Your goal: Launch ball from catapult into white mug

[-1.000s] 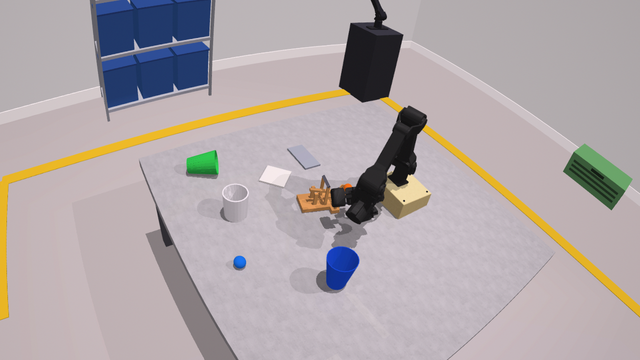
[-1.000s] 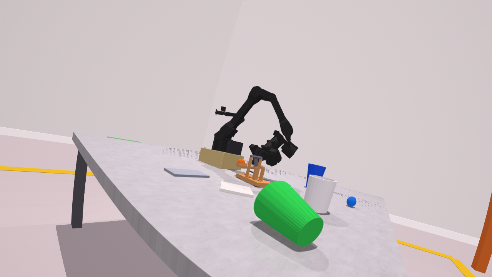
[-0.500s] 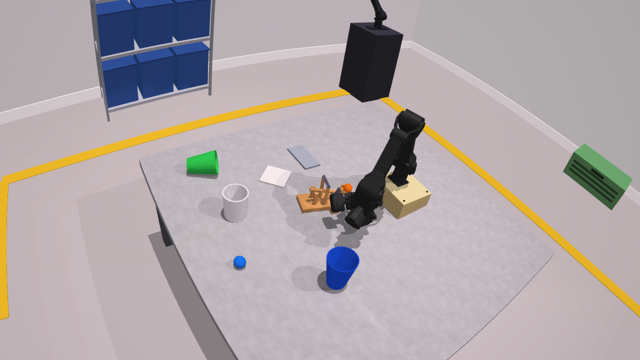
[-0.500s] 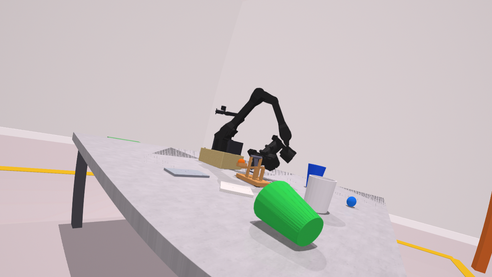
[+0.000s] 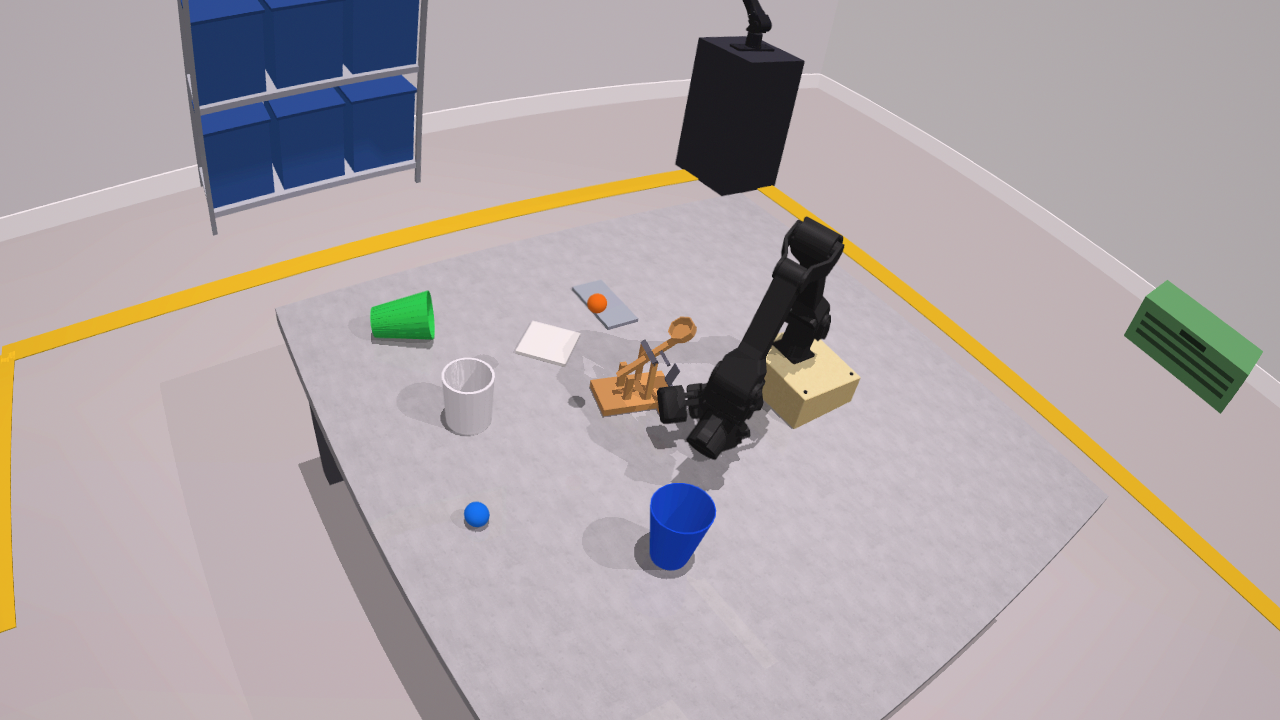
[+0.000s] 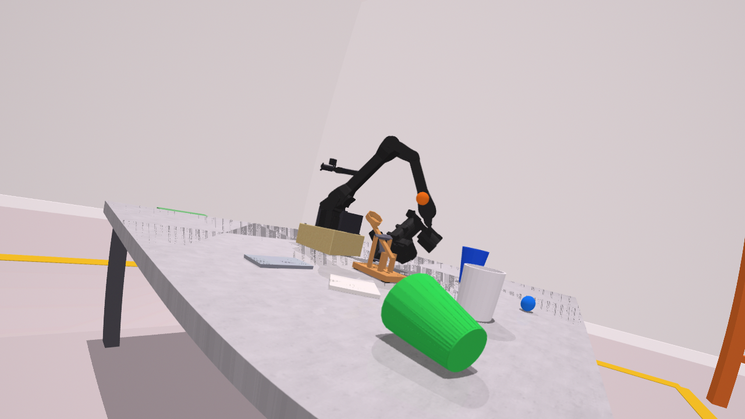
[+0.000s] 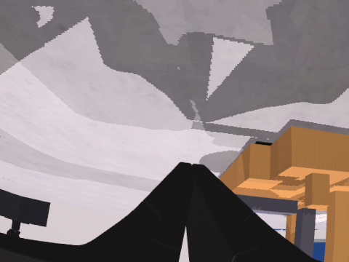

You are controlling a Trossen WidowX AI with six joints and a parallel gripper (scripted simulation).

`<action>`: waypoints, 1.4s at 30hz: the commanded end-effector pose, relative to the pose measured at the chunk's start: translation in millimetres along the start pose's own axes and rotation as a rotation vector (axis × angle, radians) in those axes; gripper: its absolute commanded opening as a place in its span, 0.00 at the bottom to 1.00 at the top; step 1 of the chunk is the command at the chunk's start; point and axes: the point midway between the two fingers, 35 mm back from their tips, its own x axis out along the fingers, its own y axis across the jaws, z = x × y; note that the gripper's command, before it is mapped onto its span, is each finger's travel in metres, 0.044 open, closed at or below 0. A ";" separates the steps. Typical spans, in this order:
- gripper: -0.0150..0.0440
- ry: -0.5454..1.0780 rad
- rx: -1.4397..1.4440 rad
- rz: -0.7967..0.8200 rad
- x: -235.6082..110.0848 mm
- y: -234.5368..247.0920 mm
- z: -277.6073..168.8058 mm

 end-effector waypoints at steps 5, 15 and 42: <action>0.25 -0.024 0.014 -0.023 -110.1 -2.0 -36.1; 0.52 -0.075 0.084 -0.025 -109.5 -13.9 -33.1; 1.00 -0.536 0.858 0.058 -122.7 -135.3 -54.7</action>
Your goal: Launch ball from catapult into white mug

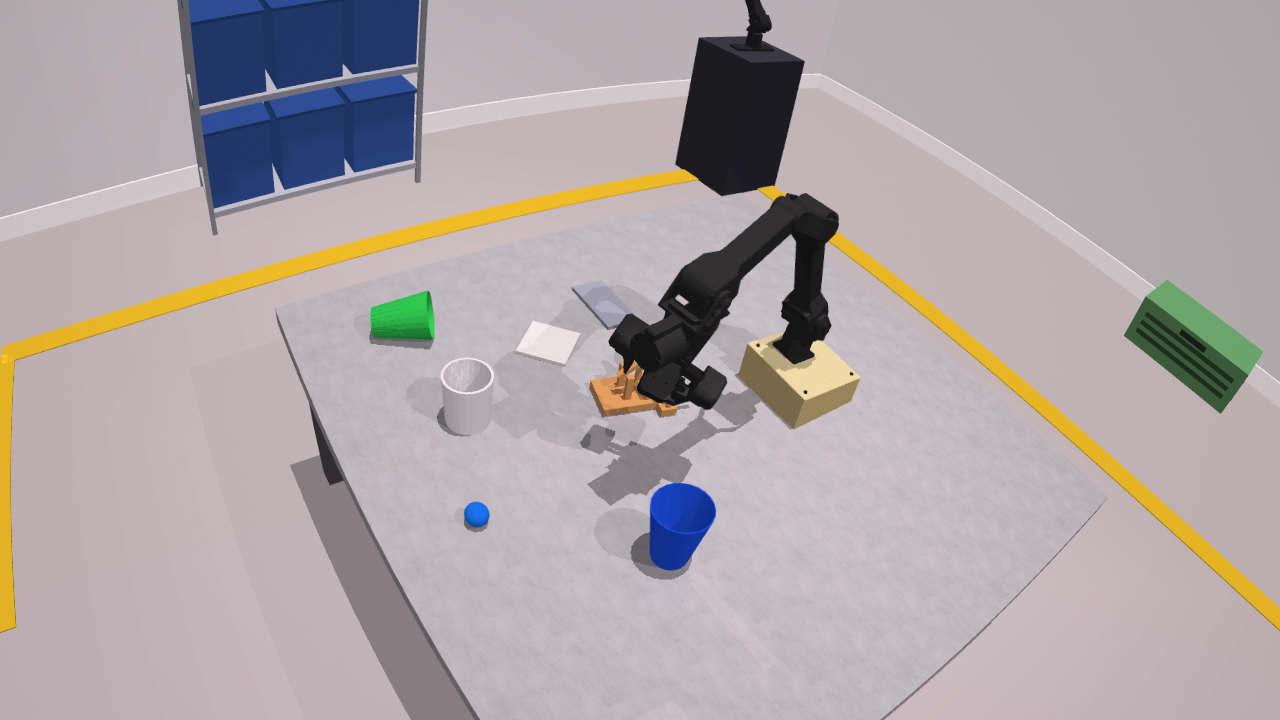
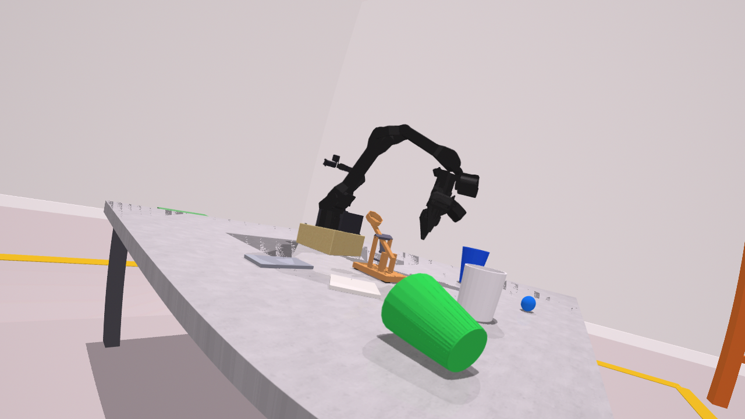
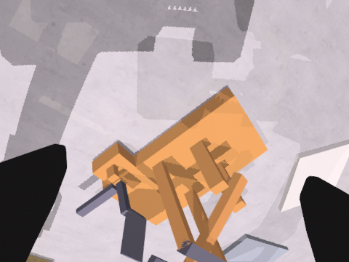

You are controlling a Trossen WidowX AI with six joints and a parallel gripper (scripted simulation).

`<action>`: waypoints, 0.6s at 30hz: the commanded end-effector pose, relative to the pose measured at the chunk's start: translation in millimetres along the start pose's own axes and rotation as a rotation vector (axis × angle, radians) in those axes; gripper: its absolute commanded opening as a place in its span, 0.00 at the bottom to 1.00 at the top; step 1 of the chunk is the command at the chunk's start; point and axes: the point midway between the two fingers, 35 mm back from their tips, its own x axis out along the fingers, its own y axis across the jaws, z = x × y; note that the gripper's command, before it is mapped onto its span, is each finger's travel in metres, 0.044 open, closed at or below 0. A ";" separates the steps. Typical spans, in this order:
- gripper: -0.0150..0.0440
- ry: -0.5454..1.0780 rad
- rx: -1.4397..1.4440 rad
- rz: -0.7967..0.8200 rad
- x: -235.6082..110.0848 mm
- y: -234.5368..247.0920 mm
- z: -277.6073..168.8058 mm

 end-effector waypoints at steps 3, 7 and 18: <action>1.00 -0.105 0.178 0.015 -4.3 -31.3 15.6; 1.00 -0.176 0.295 0.023 -8.8 -54.4 23.1; 1.00 -0.374 0.605 0.041 -25.8 -125.2 33.8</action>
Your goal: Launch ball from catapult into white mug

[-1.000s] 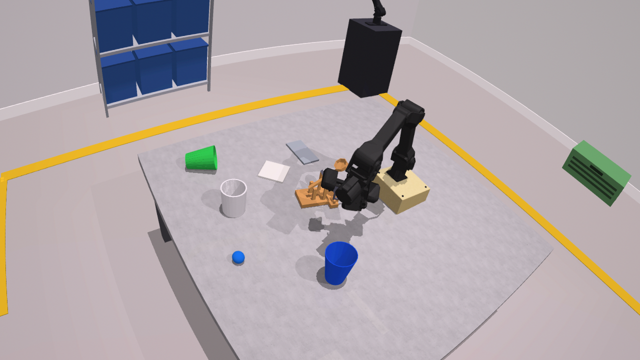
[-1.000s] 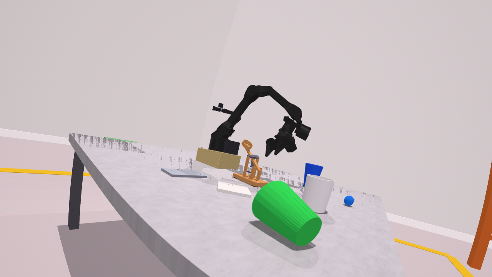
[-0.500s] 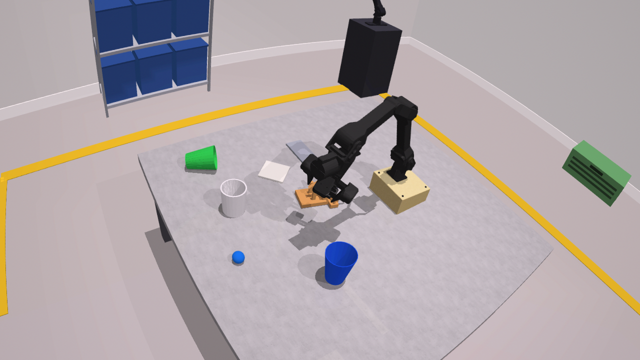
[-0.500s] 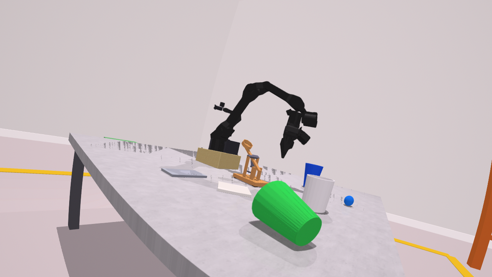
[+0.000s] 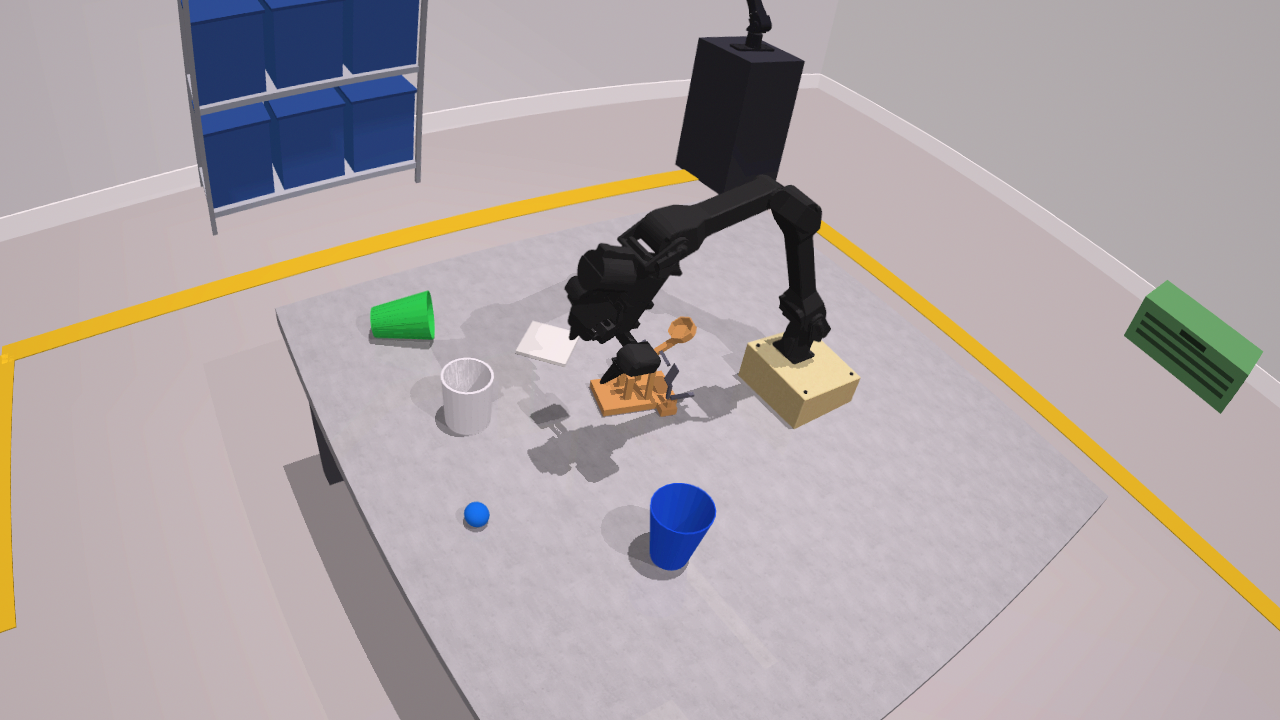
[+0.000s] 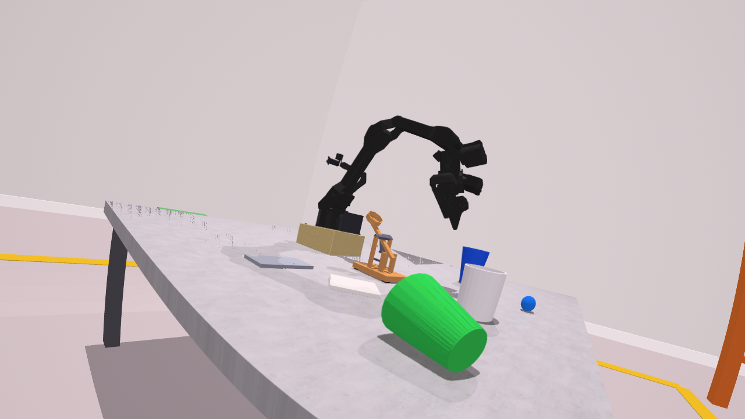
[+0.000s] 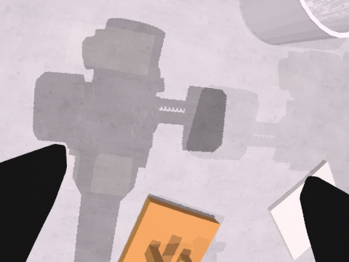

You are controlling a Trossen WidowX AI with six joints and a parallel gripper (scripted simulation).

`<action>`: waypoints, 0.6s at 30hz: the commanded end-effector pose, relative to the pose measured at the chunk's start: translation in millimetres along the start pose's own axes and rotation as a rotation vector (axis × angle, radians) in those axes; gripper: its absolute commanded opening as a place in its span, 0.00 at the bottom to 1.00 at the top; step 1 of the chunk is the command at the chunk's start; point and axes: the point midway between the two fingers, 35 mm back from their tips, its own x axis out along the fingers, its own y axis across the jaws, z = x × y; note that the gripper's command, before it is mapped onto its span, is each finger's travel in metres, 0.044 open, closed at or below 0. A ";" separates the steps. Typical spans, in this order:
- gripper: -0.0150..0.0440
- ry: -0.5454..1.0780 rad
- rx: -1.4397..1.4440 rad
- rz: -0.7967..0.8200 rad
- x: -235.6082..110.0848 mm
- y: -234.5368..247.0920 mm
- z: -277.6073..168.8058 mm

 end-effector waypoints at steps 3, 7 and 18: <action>1.00 -0.112 0.165 0.013 -6.7 -33.3 26.0; 1.00 -0.191 0.273 0.021 -14.5 -58.8 41.2; 1.00 -0.393 0.520 0.040 -41.6 -128.3 70.8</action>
